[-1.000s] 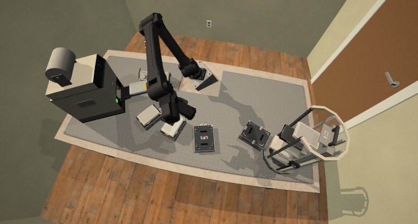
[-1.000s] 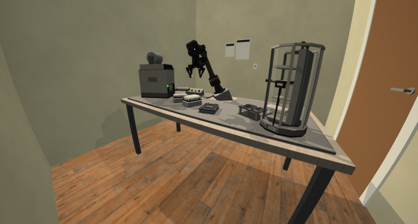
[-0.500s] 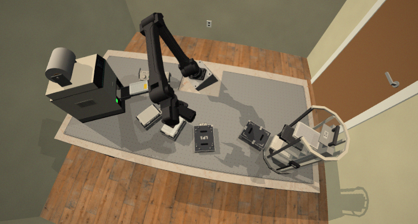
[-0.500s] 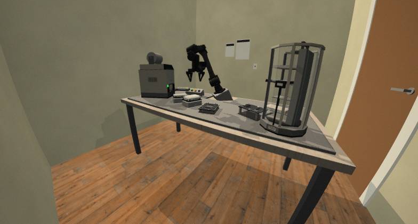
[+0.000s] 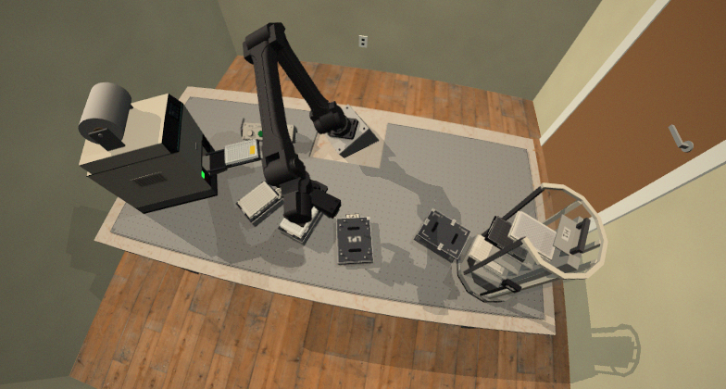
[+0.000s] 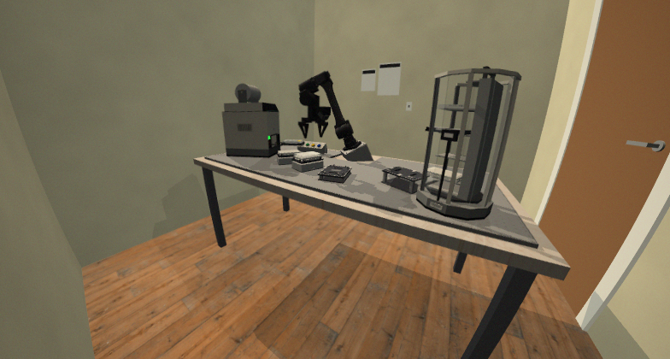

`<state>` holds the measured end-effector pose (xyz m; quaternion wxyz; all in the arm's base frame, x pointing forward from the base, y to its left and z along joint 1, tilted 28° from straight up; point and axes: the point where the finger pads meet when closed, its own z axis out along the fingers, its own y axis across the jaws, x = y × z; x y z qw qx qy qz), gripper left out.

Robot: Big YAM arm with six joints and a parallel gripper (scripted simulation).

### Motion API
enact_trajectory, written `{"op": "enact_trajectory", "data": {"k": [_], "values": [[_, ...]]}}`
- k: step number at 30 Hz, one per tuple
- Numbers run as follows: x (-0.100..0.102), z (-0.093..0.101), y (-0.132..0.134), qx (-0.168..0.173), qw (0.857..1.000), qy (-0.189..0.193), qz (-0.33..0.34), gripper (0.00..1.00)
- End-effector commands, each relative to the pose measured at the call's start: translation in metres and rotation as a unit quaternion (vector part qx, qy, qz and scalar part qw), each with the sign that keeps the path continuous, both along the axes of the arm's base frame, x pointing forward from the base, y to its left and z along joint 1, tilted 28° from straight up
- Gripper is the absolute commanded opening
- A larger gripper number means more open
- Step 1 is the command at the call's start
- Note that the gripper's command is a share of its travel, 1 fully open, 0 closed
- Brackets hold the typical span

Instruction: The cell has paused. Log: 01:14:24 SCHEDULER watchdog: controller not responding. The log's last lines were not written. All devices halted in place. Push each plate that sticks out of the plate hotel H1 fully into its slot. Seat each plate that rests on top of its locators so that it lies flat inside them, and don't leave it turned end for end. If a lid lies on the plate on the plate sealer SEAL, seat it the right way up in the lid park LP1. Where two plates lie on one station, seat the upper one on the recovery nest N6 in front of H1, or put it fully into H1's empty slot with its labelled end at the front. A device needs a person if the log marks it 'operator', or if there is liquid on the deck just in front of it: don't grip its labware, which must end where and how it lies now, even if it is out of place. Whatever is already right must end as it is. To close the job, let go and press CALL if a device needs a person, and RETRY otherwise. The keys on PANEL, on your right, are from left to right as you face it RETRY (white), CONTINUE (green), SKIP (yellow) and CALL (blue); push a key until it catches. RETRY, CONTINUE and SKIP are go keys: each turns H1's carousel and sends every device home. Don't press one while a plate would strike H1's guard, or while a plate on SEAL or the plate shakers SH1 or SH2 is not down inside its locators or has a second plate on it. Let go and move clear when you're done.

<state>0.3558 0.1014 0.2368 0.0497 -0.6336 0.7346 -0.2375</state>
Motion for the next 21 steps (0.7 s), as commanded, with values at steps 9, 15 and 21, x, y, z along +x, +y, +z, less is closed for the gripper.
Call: {"op": "enact_trajectory", "data": {"k": [9, 15, 21], "values": [[0.015, -0.011, -0.004, 0.004, 1.000, -0.009, -0.001, 1.00], [0.015, -0.011, -0.004, 0.004, 1.000, -0.009, -0.001, 1.00], [0.015, -0.011, -0.004, 0.004, 1.000, -0.009, -0.001, 1.00]]}}
